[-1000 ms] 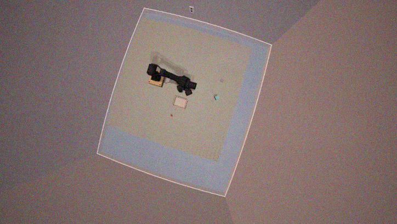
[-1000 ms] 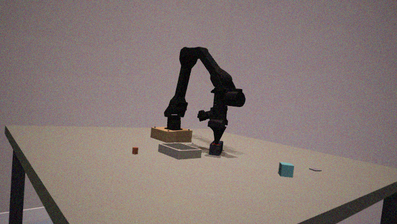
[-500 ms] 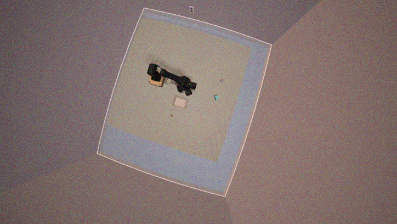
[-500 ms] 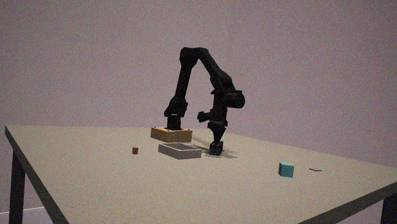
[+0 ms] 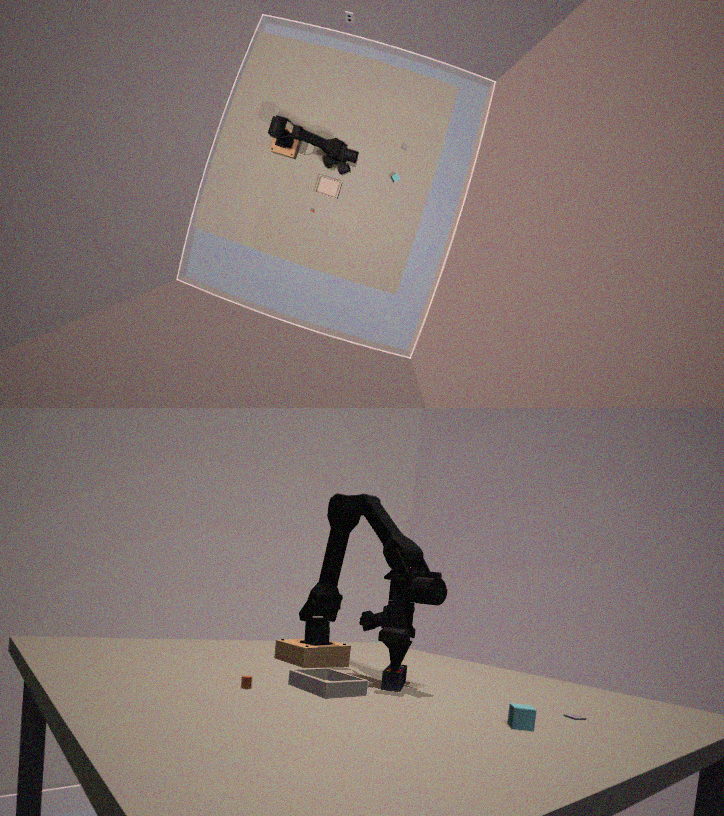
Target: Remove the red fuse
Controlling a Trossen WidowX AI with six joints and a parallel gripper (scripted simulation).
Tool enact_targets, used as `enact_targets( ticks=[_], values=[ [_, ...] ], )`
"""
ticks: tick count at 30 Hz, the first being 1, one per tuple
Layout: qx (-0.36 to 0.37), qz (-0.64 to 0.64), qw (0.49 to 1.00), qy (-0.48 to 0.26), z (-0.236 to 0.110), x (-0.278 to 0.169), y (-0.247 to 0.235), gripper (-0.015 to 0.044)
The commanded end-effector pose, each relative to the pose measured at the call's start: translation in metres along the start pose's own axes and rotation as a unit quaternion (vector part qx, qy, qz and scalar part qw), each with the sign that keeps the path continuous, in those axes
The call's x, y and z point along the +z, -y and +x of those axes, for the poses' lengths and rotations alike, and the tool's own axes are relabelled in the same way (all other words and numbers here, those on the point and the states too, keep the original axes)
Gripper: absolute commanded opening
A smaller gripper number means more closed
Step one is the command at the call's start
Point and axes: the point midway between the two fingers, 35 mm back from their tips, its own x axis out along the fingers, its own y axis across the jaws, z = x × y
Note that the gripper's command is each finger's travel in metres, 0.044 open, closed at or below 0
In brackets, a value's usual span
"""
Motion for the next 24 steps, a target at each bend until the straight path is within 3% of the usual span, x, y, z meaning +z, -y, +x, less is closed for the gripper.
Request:
enact_targets(
  ticks=[1,24],
  values=[
    [0.000,0.000,1.000,0.000,-0.003,0.000,0.000,0.0000],
    [0.001,0.000,1.000,0.001,-0.014,0.000,0.000,0.0000]
  ],
)
